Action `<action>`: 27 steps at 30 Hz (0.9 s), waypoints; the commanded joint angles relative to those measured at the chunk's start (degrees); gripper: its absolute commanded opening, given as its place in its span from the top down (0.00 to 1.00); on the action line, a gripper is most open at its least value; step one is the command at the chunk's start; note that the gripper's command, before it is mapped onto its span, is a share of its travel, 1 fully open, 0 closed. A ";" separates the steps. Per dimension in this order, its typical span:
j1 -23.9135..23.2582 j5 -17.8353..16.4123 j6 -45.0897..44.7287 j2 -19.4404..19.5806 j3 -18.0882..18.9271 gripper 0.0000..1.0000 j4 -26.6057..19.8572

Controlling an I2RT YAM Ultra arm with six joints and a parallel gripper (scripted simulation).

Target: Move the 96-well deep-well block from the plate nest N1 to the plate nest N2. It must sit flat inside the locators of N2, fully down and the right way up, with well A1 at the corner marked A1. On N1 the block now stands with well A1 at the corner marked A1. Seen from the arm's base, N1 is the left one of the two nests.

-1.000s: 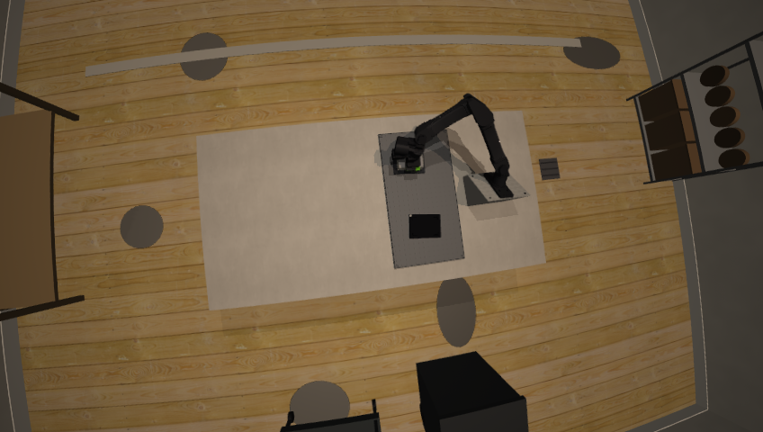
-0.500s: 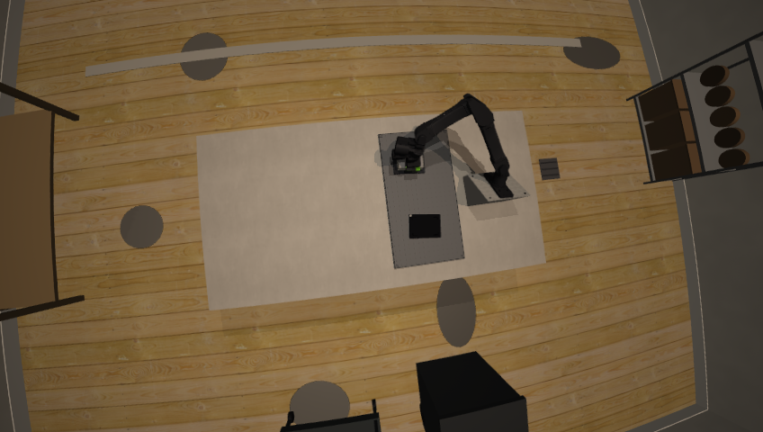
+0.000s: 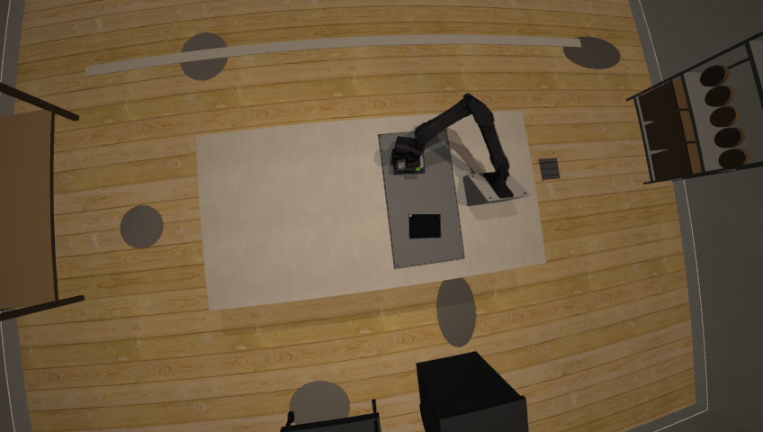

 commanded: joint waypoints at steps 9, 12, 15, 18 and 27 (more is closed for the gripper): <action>0.72 -0.39 -0.70 -0.96 0.06 0.00 1.16; 0.72 -0.39 -0.69 -0.96 0.06 0.00 1.16; 0.72 -0.39 -0.68 -0.96 0.06 0.00 1.16; 0.72 -0.39 -0.68 -0.96 0.06 0.00 1.16; 0.71 -0.38 -0.69 -0.95 0.05 0.00 1.19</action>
